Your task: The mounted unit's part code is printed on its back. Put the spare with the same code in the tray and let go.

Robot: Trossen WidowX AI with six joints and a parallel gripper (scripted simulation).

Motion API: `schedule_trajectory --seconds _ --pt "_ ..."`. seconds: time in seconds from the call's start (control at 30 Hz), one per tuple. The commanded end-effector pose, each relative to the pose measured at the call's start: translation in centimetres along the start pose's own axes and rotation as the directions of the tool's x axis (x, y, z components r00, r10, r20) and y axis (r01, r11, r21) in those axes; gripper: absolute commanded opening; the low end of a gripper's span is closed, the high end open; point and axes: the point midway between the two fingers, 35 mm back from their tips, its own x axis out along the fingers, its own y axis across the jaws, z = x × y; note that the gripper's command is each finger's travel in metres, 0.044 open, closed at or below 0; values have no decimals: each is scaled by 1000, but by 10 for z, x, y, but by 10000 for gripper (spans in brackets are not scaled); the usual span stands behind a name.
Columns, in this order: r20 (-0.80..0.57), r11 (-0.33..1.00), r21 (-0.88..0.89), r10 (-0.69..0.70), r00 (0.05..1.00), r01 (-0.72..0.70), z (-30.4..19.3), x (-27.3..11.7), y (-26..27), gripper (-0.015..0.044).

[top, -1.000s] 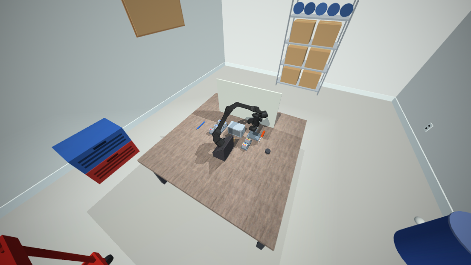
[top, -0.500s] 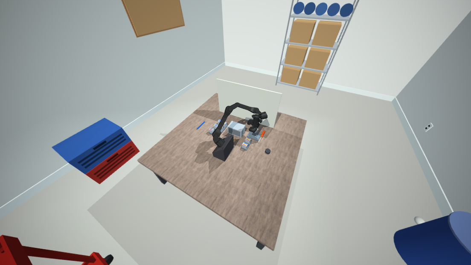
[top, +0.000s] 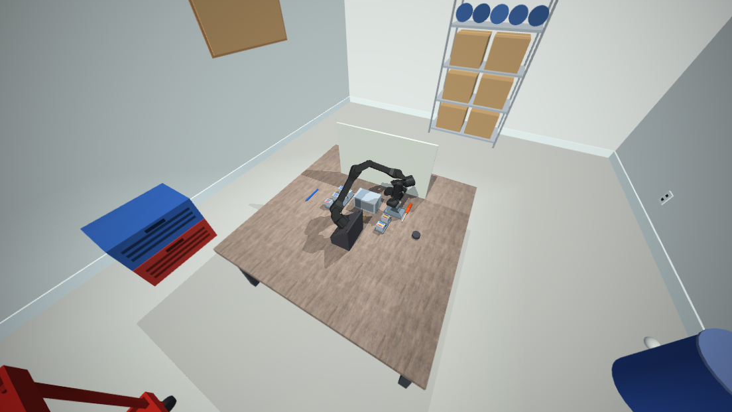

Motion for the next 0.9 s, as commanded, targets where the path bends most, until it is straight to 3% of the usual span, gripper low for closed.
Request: schedule_trajectory --seconds 0.0,0.87 --pt "3 1000 3 -3 1000 3 0 5 0 0" --pt "6 1000 2 -2 1000 2 3 29 3 0"
